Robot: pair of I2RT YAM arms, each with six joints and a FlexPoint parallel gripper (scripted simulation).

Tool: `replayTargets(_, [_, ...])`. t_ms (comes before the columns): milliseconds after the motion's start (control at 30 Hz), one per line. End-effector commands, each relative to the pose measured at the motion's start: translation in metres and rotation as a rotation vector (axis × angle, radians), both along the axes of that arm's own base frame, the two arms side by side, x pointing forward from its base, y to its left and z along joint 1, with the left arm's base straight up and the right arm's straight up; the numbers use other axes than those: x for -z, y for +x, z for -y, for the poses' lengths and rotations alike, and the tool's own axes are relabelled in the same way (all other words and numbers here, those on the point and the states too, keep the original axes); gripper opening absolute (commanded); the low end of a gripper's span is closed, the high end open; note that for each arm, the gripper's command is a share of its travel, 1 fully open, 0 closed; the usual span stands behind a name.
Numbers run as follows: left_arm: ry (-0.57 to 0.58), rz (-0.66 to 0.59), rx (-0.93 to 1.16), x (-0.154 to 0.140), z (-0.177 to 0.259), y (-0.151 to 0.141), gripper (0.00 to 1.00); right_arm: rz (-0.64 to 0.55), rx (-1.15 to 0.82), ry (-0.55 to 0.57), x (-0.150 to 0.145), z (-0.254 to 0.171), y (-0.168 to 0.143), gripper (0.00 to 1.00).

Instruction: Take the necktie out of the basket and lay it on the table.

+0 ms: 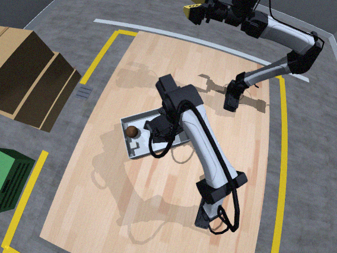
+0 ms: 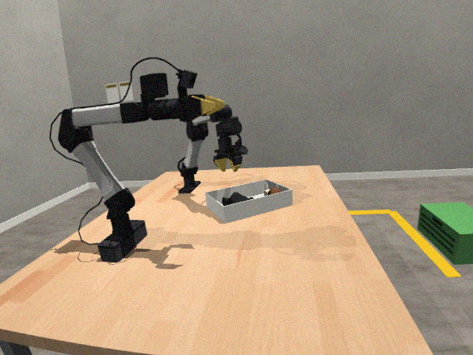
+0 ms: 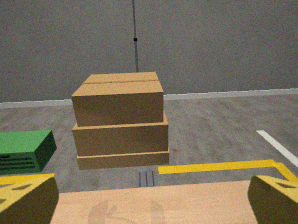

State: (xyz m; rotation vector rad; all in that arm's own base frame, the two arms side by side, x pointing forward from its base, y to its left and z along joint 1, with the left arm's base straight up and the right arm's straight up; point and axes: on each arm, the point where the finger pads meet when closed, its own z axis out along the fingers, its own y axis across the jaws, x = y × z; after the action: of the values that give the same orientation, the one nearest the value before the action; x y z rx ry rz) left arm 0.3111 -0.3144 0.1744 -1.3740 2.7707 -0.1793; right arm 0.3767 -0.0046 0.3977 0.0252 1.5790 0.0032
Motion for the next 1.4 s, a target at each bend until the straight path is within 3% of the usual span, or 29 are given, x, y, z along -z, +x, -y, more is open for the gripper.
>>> replayTargets(0, [0.084, -0.092, 0.000, -0.020, 0.004, -0.001, 0.76, 0.000, 0.000, 0.000, 0.000, 0.000, 0.000, 1.00])
replayTargets(800, [0.084, -0.091, 0.000, -0.021, 0.004, -0.001, 0.76, 0.000, 0.000, 0.000, 0.000, 0.000, 0.000, 1.00])
replayTargets(1033, [0.084, -0.091, 0.000, -0.008, 0.004, -0.001, 0.76, 0.000, 0.000, 0.000, 0.000, 0.000, 0.000, 1.00])
replayTargets(1367, [0.084, -0.091, 0.000, 0.039, 0.004, -0.001, 0.76, 0.000, 0.000, 0.000, 0.000, 0.000, 0.000, 1.00])
